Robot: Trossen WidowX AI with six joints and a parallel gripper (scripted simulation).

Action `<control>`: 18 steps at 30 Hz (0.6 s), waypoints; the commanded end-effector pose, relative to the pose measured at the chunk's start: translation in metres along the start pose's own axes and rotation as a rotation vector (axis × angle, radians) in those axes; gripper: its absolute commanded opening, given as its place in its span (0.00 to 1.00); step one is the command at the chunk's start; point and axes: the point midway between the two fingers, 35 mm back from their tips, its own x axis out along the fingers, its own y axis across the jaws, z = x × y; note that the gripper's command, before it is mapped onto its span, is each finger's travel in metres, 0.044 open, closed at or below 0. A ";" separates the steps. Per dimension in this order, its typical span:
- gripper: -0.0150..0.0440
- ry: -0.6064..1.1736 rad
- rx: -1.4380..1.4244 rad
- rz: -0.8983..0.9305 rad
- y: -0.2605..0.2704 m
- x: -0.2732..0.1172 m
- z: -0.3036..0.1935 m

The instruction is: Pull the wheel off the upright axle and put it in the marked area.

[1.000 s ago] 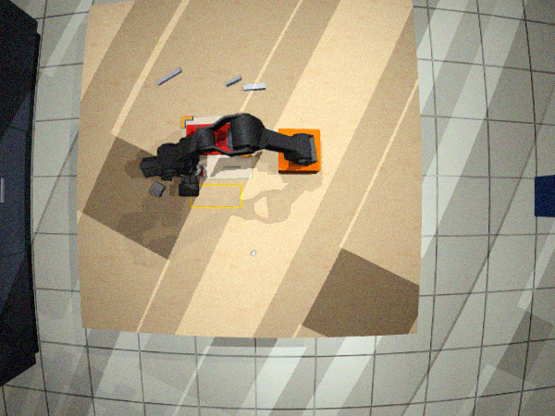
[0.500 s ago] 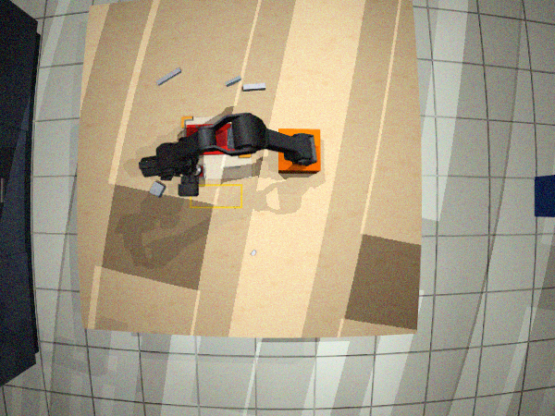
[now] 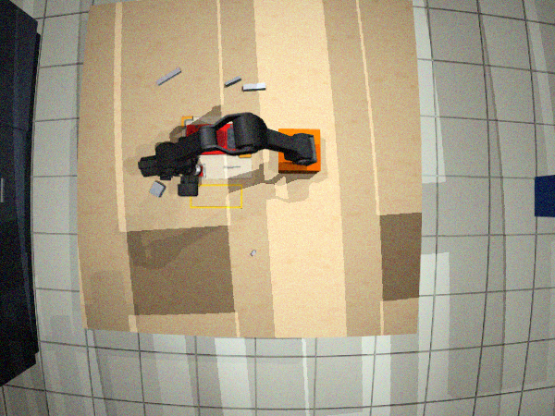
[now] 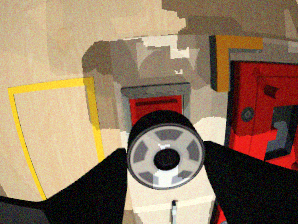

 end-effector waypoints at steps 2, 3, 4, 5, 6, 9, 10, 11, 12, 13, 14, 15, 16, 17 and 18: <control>0.25 -0.005 0.003 -0.001 0.000 -0.005 0.001; 0.25 -0.005 0.003 -0.001 0.000 -0.005 0.001; 0.25 -0.005 0.003 -0.001 0.000 -0.006 0.001; 0.25 -0.005 0.003 -0.001 0.000 -0.006 0.001; 0.25 -0.005 0.003 -0.001 0.000 -0.006 0.001; 0.25 -0.005 0.003 -0.001 0.000 -0.007 0.001; 0.25 -0.005 0.003 -0.001 0.000 -0.008 0.001; 0.25 -0.005 0.003 -0.001 0.000 -0.008 0.001; 0.25 -0.006 0.003 -0.001 0.000 -0.008 0.001; 0.25 -0.006 0.003 -0.001 0.000 -0.009 0.001; 0.25 -0.006 0.003 -0.001 0.000 -0.009 0.001; 0.25 -0.006 0.003 -0.001 0.000 -0.009 0.001; 0.25 -0.006 0.004 -0.001 0.000 -0.010 0.001; 0.25 -0.006 0.004 -0.001 0.000 -0.010 0.001; 0.25 -0.006 0.004 -0.001 0.000 -0.010 0.001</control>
